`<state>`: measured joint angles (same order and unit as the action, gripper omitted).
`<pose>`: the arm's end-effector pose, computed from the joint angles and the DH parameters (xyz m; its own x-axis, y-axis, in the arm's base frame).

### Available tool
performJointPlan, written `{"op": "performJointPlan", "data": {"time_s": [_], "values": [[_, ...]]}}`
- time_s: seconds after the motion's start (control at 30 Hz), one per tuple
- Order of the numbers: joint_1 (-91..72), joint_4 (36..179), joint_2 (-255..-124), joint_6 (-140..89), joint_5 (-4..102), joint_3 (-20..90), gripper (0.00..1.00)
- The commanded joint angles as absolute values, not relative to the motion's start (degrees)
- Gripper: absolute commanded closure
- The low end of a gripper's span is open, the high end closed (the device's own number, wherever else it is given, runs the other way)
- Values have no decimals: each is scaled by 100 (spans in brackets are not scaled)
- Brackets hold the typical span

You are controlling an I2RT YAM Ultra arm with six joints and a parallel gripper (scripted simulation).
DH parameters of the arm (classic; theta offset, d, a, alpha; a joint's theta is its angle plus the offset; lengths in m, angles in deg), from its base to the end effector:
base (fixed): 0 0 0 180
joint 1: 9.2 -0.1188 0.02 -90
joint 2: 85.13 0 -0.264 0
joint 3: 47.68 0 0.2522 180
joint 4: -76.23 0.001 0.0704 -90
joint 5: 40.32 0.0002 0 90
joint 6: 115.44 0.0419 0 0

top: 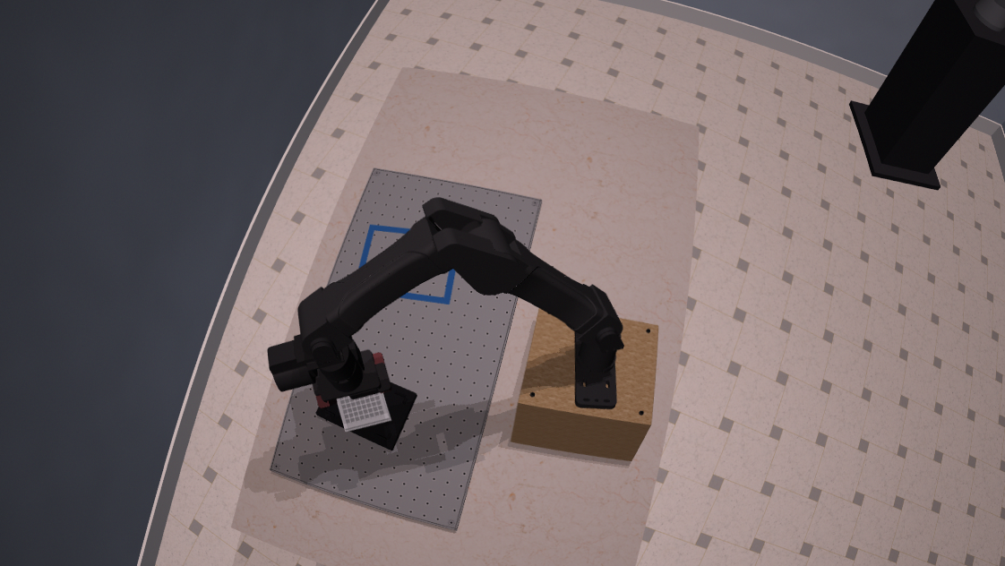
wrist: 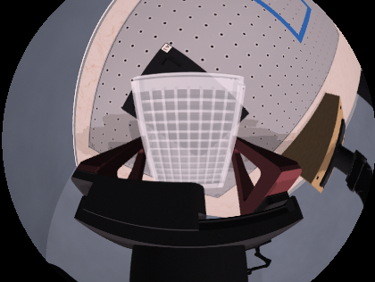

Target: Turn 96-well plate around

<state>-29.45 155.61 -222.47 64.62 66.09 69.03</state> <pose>0.4079 0.1389 0.1000 -0.3771 0.8833 -0.2784 0.9243 0.3399 -0.1735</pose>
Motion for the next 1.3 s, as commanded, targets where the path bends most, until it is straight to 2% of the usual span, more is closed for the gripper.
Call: {"op": "performJointPlan", "data": {"time_s": [0.0, 0.83, 1.27], "values": [[-2993, 15647, -22045, 6511, 6662, 7098, 100], [-2961, 15668, -22190, 2044, 6665, 7224, 100], [-2955, 15631, -22119, 1329, 6665, 7207, 100]]}}
